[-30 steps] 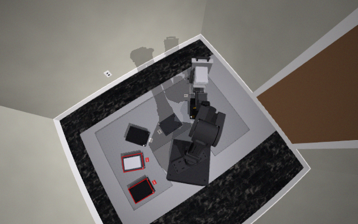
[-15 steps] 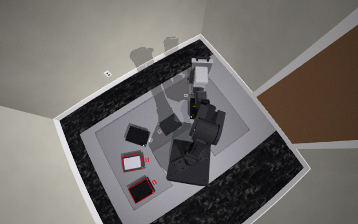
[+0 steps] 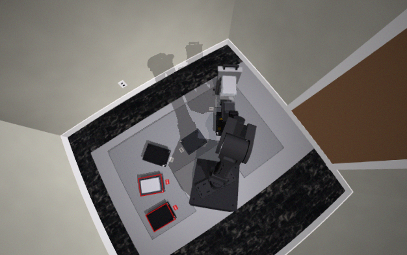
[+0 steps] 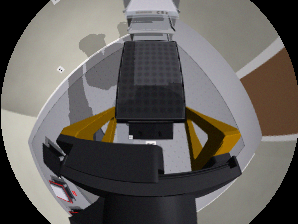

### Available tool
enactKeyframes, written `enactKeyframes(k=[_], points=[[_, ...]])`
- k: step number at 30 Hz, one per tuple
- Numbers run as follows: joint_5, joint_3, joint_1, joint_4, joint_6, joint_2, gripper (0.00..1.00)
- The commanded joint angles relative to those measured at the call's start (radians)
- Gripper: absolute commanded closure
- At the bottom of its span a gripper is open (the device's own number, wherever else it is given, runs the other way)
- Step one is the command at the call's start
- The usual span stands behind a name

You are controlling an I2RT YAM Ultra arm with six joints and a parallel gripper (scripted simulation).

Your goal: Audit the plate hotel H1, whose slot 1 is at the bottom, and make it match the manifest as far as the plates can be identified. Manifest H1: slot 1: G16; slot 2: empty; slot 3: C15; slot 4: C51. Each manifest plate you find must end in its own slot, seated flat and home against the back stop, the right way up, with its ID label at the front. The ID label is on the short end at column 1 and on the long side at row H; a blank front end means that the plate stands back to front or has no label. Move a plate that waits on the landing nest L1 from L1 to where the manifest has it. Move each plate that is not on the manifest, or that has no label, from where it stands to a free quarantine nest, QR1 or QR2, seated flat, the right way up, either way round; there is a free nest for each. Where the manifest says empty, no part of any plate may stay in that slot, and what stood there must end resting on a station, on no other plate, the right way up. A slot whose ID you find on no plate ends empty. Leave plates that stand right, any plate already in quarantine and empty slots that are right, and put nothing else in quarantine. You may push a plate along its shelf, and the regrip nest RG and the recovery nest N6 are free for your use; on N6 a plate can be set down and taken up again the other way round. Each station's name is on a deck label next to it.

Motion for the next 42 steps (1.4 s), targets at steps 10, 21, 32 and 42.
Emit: enactKeyframes(k=[10, 21, 32, 42], points=[[0.012, 0.046, 0.013, -0.015, 0.009, 0.010, 0.14], [0.024, 0.089, 0.028, -0.038, 0.016, 0.026, 0.14], [0.034, 0.124, 0.039, -0.057, 0.022, 0.041, 0.14], [0.042, 0.156, 0.048, -0.074, 0.027, 0.054, 0.14]])
